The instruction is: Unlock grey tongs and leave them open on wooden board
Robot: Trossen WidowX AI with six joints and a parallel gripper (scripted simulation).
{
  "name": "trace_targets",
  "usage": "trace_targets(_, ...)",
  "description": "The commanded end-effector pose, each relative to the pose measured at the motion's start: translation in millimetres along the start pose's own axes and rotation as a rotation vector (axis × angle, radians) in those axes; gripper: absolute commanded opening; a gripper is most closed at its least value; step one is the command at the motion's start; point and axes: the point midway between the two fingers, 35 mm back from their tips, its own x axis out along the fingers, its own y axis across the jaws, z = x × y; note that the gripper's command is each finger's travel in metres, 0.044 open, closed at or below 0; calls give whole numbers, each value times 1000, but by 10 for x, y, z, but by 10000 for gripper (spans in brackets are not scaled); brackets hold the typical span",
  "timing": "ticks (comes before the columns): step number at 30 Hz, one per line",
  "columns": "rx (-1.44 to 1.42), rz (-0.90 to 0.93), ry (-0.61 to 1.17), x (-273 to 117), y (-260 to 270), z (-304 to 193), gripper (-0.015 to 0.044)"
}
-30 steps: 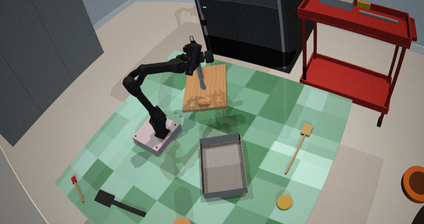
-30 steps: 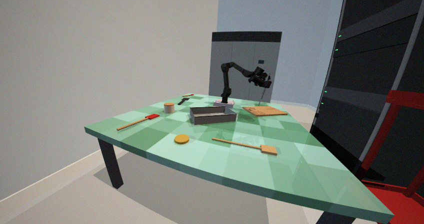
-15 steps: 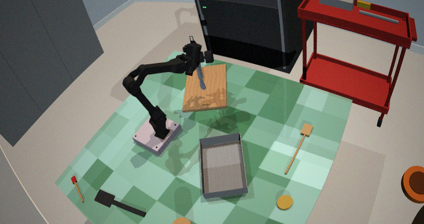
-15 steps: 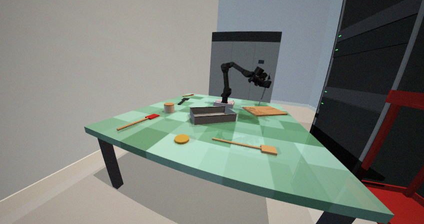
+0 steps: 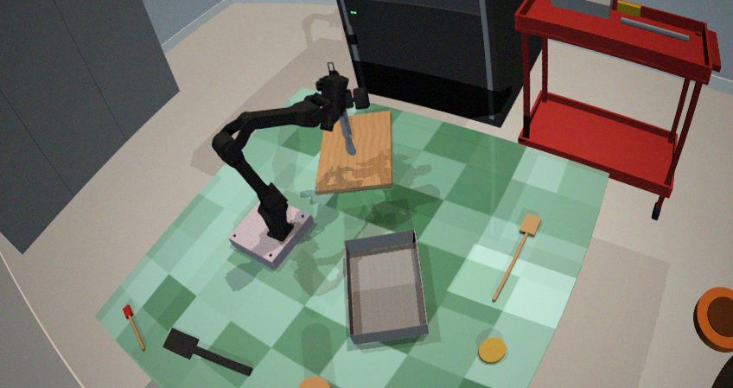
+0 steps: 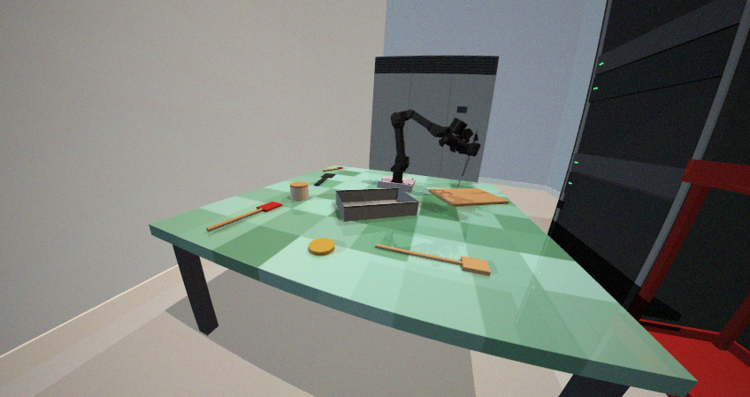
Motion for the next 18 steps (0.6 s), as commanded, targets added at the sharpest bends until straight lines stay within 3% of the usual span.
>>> trace_targets(1, 4, 4, -1, 7, 3, 10, -150)
trace_targets(18, 92, -50, 261, 357, -187, -229, -150)
